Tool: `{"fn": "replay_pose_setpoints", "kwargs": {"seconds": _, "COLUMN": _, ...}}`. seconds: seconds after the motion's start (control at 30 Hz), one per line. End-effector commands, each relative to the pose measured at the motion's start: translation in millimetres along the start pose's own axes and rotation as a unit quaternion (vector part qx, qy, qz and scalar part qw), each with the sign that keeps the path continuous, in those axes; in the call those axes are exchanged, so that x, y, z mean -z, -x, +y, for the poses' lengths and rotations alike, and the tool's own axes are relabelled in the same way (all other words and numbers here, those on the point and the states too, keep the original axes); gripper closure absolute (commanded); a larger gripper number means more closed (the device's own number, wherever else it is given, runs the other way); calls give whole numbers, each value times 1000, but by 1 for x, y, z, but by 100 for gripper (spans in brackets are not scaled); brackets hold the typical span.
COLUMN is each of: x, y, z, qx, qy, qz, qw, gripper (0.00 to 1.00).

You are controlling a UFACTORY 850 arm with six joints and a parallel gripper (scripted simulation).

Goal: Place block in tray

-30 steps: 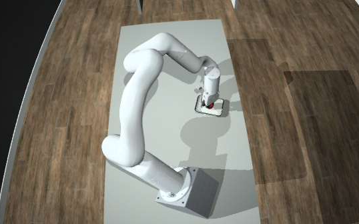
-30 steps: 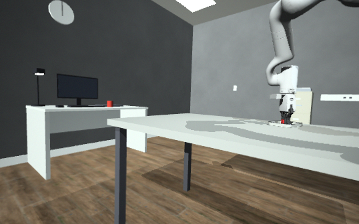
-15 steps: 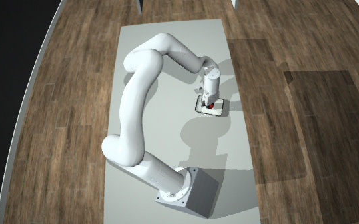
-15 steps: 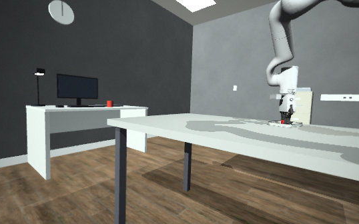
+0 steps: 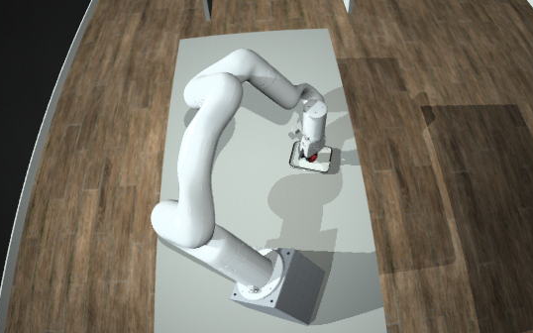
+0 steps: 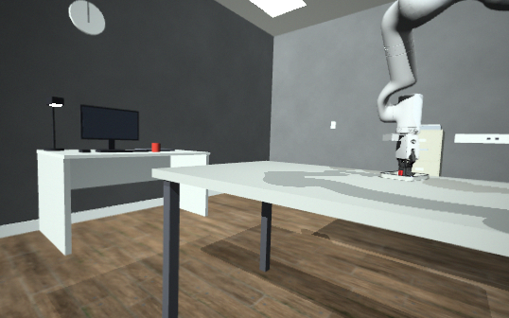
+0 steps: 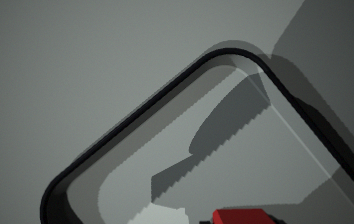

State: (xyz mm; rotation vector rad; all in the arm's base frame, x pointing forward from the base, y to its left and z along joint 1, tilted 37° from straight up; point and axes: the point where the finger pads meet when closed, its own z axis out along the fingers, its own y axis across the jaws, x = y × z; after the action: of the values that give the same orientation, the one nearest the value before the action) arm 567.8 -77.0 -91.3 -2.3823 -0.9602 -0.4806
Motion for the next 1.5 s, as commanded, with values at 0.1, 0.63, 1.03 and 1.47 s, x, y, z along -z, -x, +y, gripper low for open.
{"fn": "replay_pose_setpoints", "kwargs": {"seconds": 0.1, "x": 1, "y": 0, "z": 1, "qx": 0, "qy": 1, "qz": 0, "qw": 1000, "gripper": 51}}
{"fn": "replay_pose_setpoints", "kwargs": {"seconds": 0.63, "x": 1, "y": 0, "z": 1, "qx": 0, "qy": 1, "qz": 0, "qw": 1000, "gripper": 51}}
{"fn": "replay_pose_setpoints", "kwargs": {"seconds": 1.03, "x": 1, "y": 0, "z": 1, "qx": 0, "qy": 1, "qz": 0, "qw": 1000, "gripper": 51}}
{"fn": "replay_pose_setpoints", "kwargs": {"seconds": 1.47, "x": 8, "y": 0, "z": 1, "qx": 0, "qy": 1, "qz": 0, "qw": 1000, "gripper": 51}}
